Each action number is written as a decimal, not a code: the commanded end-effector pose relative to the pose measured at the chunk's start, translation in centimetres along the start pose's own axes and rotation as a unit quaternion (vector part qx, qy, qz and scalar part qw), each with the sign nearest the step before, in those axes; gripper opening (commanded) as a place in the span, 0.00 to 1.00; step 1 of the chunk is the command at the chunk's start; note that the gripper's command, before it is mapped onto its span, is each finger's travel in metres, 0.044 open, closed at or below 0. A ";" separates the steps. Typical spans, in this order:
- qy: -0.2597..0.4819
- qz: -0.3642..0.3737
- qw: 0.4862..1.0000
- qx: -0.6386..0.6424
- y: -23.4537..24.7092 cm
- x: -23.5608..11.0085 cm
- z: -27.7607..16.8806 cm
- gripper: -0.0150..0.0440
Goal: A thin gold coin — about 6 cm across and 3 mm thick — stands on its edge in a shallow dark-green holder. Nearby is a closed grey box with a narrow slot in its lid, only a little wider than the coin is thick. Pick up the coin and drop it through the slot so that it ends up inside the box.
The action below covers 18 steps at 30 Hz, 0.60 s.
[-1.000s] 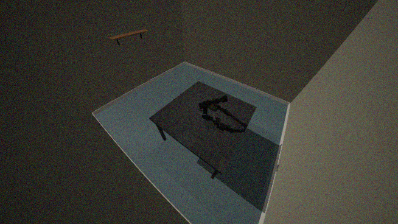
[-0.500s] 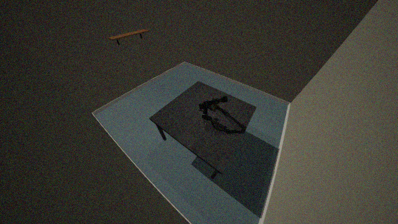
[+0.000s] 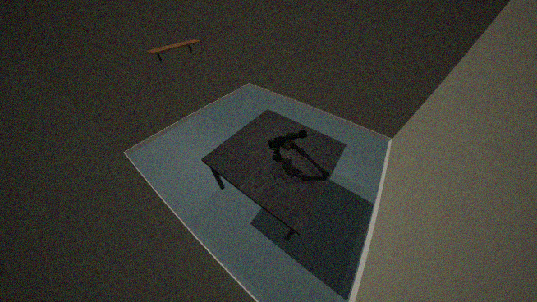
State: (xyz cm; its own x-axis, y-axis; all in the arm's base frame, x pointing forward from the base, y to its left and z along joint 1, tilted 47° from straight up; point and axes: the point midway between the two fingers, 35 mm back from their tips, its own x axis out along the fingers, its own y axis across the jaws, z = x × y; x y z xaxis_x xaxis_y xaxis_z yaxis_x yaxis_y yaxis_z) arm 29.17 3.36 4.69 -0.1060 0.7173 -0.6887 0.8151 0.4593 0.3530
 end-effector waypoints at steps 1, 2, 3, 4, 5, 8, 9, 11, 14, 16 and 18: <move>0.001 0.002 1.000 0.002 0.0 0.3 0.0 0.25; 0.001 0.002 1.000 0.002 0.0 0.3 0.0 0.25; 0.001 0.002 1.000 0.002 0.0 0.4 0.0 0.25; 0.001 0.002 1.000 0.002 0.0 0.4 0.0 0.25; 0.000 0.000 1.000 0.000 0.0 0.2 0.0 0.30; 0.000 0.000 1.000 0.000 0.0 0.2 0.0 0.43; 0.000 0.000 1.000 0.000 0.0 0.2 0.0 0.48; 0.000 0.000 1.000 0.000 0.0 0.2 0.0 0.53; 0.000 0.000 1.000 0.000 0.0 0.2 0.0 0.53; 0.000 0.000 1.000 0.000 0.0 0.2 0.0 0.53; 0.000 0.000 1.000 0.000 0.0 0.2 0.0 0.53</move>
State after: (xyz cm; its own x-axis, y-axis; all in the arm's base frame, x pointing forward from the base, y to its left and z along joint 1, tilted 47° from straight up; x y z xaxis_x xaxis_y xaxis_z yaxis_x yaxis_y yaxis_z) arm 29.13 3.55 4.53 -0.1064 0.7173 -0.6886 0.8157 0.4590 0.3521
